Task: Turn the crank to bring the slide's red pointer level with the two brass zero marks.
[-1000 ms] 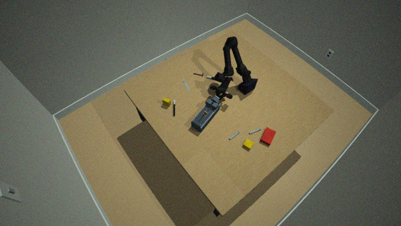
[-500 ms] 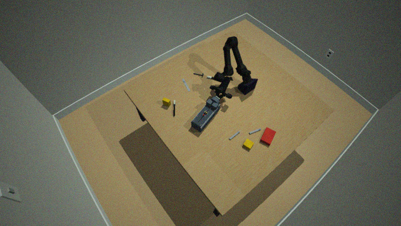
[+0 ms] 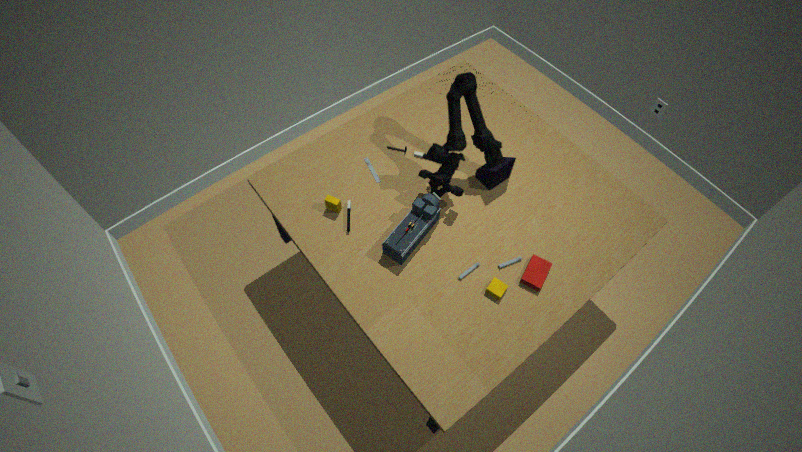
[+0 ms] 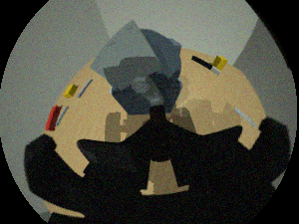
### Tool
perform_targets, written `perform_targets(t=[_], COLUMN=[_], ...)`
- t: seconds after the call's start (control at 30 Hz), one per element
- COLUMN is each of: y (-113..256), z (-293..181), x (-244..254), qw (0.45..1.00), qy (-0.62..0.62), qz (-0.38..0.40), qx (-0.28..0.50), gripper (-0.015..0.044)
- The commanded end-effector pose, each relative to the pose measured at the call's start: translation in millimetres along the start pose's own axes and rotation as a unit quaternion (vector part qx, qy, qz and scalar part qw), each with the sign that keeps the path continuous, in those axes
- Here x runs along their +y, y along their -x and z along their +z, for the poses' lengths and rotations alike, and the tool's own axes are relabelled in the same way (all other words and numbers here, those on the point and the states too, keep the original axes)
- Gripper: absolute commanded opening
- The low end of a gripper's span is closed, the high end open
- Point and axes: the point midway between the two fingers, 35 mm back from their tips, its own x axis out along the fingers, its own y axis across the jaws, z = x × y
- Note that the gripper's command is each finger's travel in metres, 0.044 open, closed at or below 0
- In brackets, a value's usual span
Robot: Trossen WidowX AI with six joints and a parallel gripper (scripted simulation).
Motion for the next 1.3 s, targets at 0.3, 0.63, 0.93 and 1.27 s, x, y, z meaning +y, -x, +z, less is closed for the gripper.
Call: perform_targets(t=[0.3,0.63,0.93,1.27], y=[5.4,9.1,14.4,22.0], z=[4.5,7.7,12.5,19.9], x=[-10.8,-14.1,-16.9,-17.8], qw=[1.000,1.000,1.000,1.000], qy=[-0.004,-0.004,-0.005,-0.005], qz=[-0.012,-0.012,-0.012,-0.012], qx=[-0.003,-0.003,-0.004,-0.004], gripper=[0.0000,0.0000,0.0000,0.0000])
